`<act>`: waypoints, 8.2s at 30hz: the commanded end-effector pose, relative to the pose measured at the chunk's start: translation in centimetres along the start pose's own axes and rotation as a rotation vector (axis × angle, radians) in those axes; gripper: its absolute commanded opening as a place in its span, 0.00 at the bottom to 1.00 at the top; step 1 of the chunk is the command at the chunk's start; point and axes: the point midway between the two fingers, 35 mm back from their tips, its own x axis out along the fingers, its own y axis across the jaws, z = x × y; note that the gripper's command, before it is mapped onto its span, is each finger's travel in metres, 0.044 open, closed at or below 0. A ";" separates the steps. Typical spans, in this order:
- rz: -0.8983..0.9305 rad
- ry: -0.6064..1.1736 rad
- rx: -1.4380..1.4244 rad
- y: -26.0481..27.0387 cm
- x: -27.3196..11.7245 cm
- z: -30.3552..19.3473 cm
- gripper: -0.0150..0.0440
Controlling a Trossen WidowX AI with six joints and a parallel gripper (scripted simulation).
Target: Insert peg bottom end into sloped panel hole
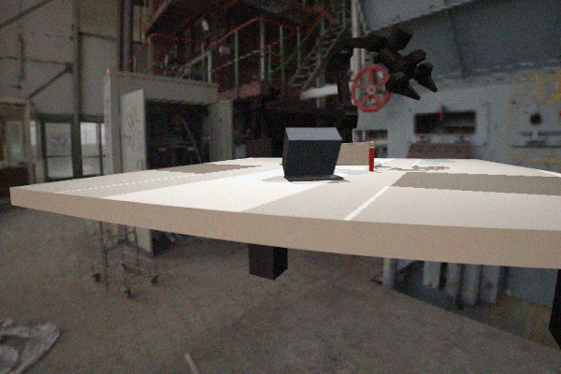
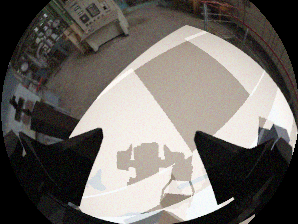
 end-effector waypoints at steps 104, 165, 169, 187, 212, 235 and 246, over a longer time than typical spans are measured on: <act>-0.510 0.505 0.426 -18.6 4.9 -13.1 0.25; -0.437 0.302 0.726 -20.4 -1.3 -8.9 0.25; -0.429 0.280 0.753 -20.8 -1.4 -8.9 0.25; -0.394 0.182 0.870 -22.6 -2.2 -8.9 0.25; -0.343 0.041 1.018 -25.2 -3.7 -9.2 0.25; -0.296 -0.094 1.139 -27.4 -5.4 -9.6 0.25; -0.272 -0.159 1.191 -28.4 -6.3 -9.9 0.25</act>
